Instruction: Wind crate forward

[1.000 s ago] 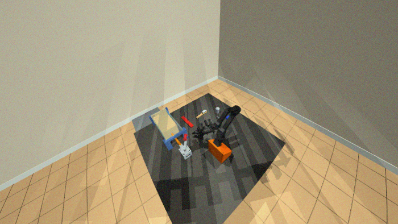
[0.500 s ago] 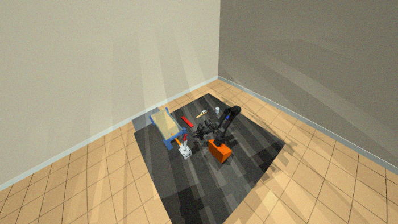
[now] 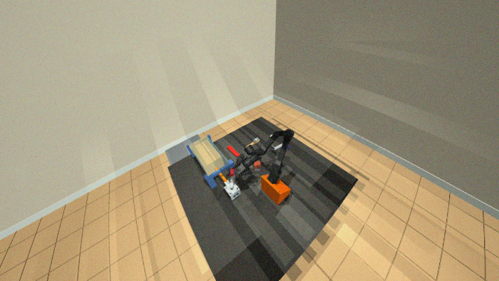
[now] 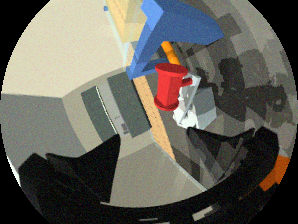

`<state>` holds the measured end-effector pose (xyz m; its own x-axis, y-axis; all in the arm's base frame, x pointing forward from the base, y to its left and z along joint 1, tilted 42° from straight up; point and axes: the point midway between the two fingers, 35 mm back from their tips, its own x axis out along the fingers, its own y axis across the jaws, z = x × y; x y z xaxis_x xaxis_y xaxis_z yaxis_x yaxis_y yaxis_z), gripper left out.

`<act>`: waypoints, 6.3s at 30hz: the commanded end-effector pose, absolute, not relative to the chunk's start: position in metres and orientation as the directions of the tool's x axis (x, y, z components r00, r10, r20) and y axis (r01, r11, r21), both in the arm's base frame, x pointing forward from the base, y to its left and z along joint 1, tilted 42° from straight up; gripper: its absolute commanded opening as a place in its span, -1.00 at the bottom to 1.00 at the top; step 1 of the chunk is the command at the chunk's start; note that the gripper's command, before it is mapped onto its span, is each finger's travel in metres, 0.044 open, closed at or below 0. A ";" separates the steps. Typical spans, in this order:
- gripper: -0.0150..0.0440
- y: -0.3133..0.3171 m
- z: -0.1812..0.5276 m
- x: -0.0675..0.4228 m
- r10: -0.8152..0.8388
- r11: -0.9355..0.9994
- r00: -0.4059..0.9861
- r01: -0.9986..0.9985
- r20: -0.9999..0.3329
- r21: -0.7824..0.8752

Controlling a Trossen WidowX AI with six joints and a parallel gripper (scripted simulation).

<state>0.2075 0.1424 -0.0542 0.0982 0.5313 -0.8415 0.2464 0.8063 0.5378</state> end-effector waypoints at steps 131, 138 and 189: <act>-0.49 0.162 -0.160 0.217 -0.694 0.609 0.130 0.631 -0.708 -0.480; -0.49 0.162 -0.161 0.217 -0.701 0.610 0.144 0.629 -0.698 -0.482; 1.00 0.153 -0.168 0.217 -0.700 0.589 0.131 0.661 -0.702 -0.464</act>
